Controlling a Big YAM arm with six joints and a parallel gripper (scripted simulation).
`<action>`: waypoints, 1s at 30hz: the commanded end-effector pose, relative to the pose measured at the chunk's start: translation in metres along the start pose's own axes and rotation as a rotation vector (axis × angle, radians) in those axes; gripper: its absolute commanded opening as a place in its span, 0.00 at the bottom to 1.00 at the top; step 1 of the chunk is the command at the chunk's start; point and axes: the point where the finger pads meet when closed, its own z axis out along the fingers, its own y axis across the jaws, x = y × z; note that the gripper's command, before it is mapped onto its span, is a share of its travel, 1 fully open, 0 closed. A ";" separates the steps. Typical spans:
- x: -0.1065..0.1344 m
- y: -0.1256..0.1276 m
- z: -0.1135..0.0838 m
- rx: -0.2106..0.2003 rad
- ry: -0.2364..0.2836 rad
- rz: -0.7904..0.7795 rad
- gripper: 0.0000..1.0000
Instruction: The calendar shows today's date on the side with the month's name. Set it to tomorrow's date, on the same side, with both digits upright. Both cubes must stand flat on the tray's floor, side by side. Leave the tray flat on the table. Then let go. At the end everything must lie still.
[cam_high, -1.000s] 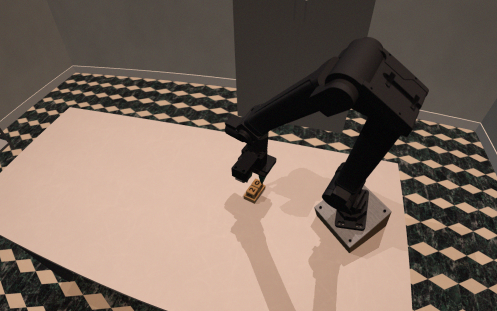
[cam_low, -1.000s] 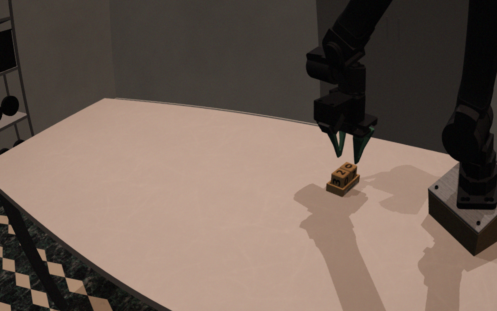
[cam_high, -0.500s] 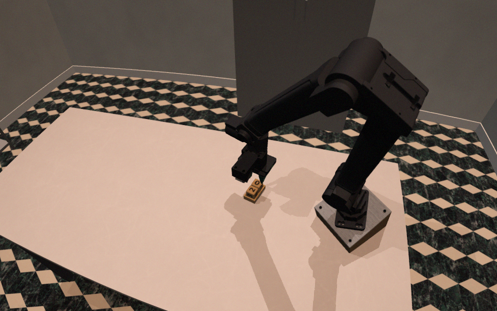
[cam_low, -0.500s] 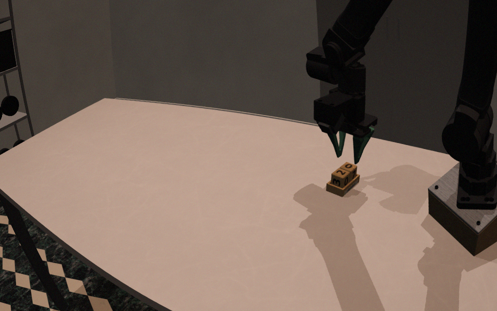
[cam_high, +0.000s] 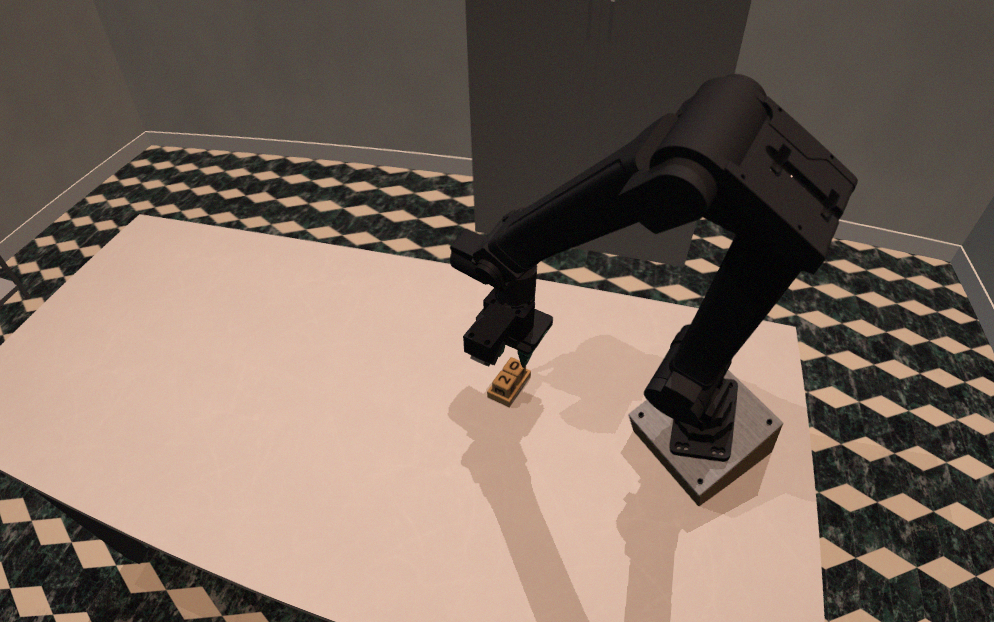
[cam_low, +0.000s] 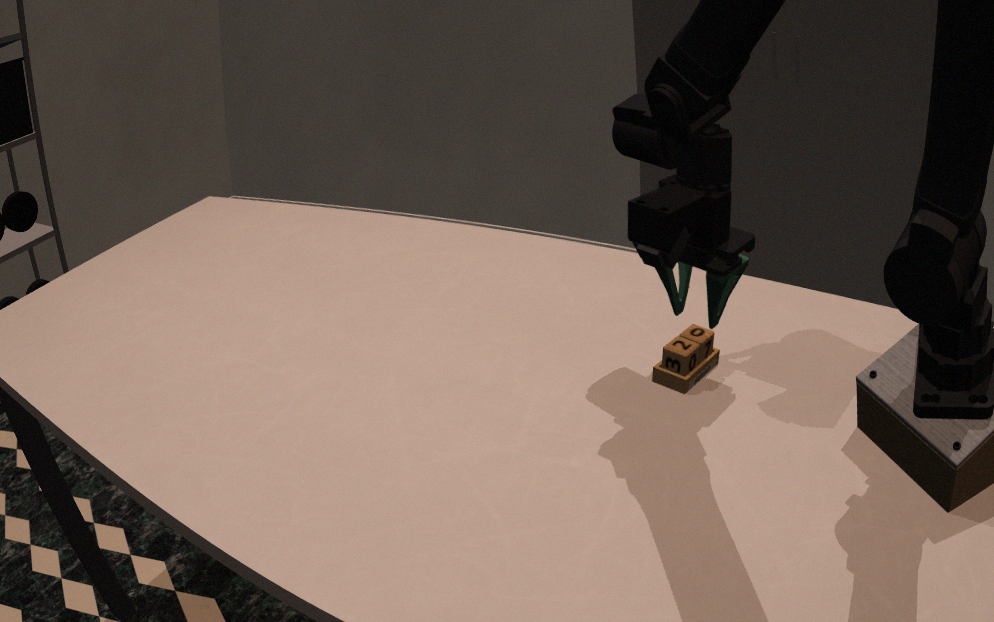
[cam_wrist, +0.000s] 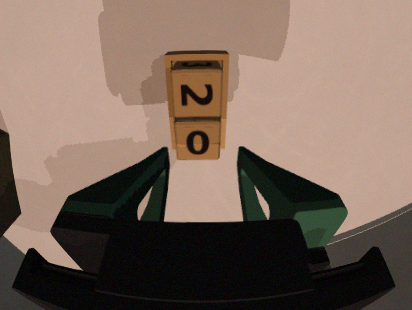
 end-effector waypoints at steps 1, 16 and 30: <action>-0.004 0.004 0.008 -0.018 -0.004 0.000 0.45; -0.004 0.004 0.006 -0.015 -0.003 -0.002 0.45; -0.004 0.004 0.006 -0.015 -0.003 -0.003 0.45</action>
